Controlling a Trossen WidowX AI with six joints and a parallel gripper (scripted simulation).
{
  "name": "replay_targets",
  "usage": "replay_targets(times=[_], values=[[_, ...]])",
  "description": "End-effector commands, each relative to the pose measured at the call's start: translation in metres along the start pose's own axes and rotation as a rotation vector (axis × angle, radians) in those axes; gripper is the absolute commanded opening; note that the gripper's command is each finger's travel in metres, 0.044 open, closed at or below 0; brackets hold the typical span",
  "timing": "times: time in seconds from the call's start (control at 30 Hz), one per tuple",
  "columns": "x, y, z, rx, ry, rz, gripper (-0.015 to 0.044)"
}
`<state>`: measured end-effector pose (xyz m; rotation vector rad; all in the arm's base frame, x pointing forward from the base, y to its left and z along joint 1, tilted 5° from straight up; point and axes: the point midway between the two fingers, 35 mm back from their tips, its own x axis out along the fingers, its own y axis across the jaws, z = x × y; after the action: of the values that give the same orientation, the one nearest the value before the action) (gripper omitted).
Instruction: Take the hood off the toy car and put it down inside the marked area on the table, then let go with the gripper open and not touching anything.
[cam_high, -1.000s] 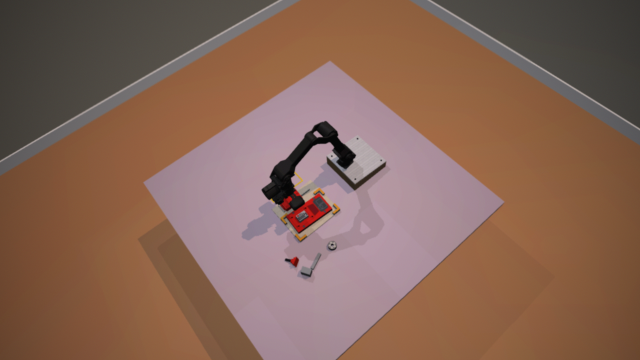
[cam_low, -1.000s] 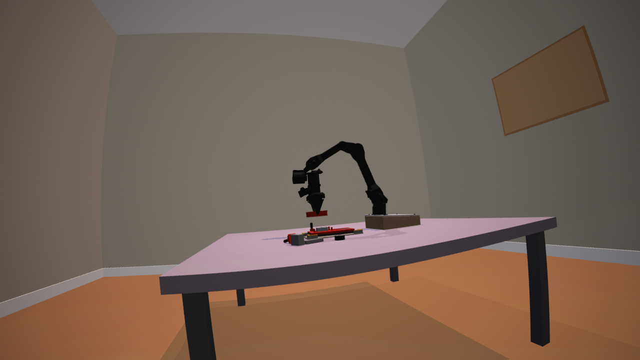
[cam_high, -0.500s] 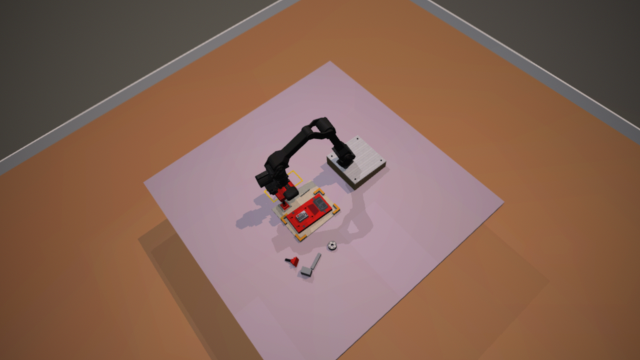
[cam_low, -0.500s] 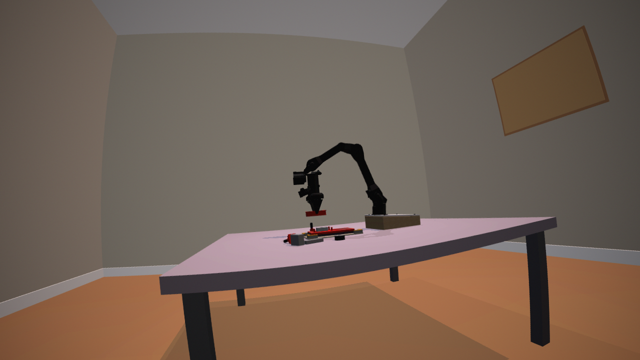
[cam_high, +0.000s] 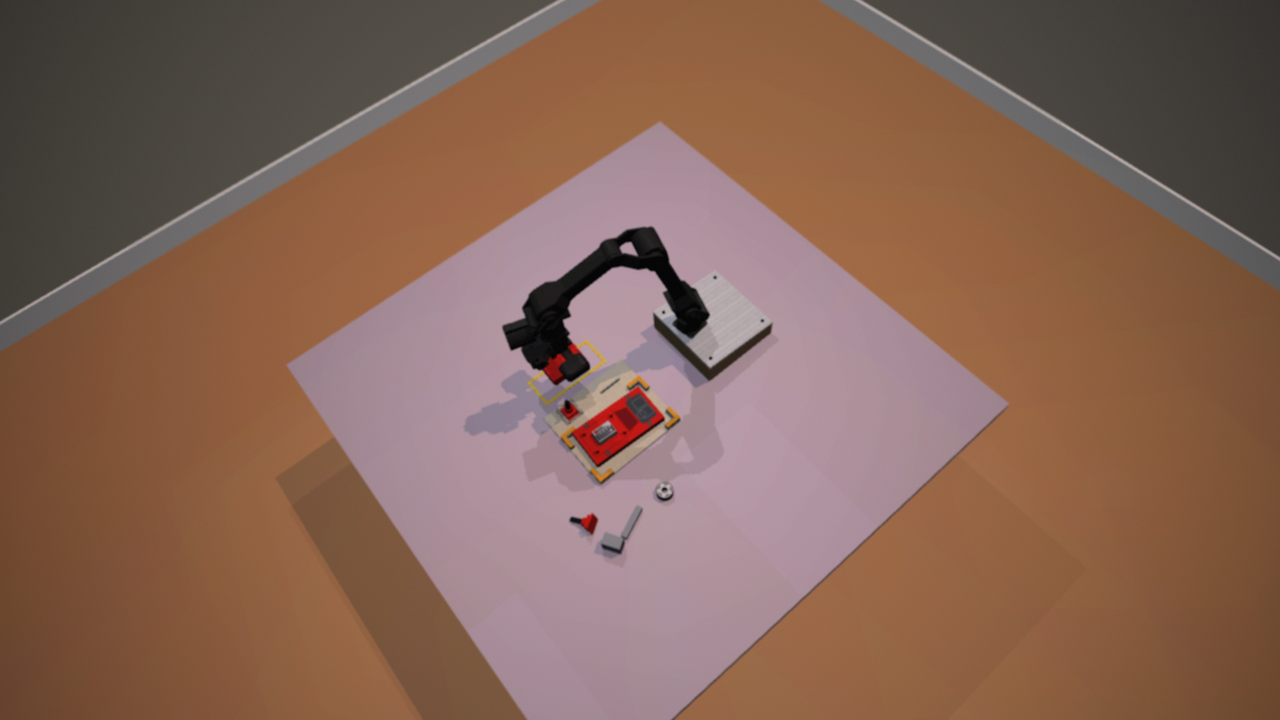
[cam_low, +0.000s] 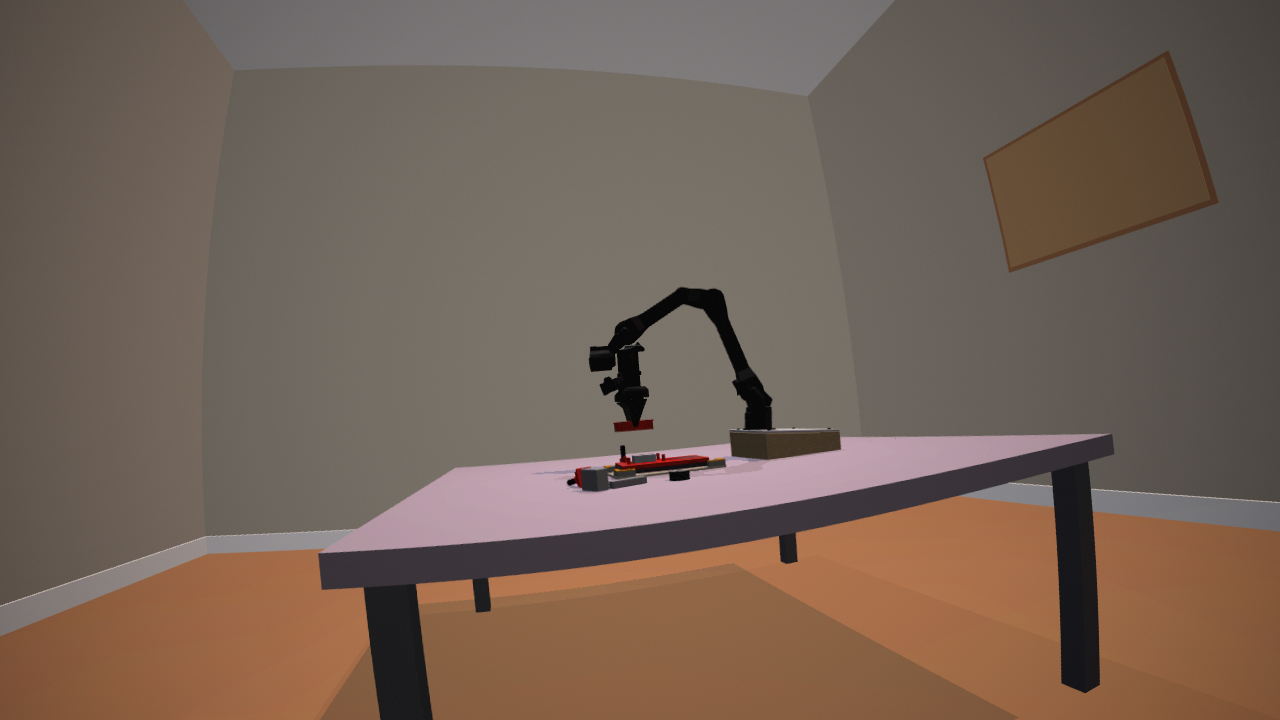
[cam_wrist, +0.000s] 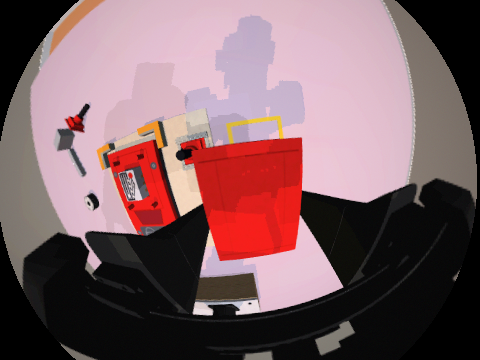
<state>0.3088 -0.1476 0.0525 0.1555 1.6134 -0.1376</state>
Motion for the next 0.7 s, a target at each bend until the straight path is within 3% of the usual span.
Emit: replay_targets(times=[0.0,0.67], values=[[-0.001,-0.014,-0.006,-0.003,0.001,-0.005,0.0],[0.005,-0.032,-0.014,-0.004,0.003,-0.006,0.0]])
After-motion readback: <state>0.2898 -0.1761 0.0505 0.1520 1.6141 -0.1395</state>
